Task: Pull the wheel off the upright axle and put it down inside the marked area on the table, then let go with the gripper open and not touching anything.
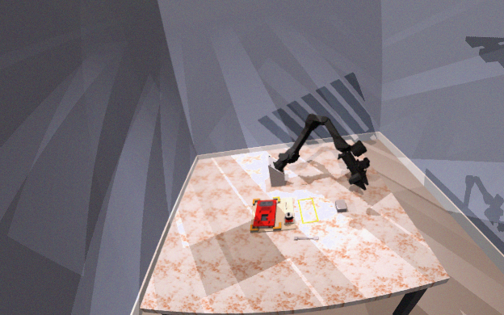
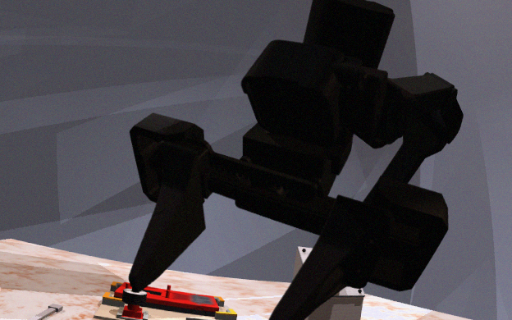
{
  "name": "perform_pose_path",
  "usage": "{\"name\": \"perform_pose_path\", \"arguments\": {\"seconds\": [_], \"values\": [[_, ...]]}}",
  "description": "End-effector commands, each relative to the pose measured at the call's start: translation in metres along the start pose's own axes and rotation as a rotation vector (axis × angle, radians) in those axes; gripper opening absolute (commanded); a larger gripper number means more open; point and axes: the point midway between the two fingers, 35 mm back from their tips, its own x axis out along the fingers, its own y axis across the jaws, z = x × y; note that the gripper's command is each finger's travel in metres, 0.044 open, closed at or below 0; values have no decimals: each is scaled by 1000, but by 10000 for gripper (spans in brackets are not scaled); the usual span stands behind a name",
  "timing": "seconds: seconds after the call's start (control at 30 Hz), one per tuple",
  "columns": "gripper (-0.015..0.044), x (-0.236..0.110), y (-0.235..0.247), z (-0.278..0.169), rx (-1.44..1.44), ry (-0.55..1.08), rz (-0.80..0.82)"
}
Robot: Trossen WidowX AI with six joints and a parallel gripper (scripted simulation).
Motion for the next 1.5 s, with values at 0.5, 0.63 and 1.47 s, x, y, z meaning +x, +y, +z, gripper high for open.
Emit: {"name": "perform_pose_path", "arguments": {"seconds": [0.5,0.63,1.47], "values": [[300,-18,-155,-116,193,412,-248],[300,-36,-184,-149,287,515,-272],[300,-155,-254,-276,979,778,-171]]}}
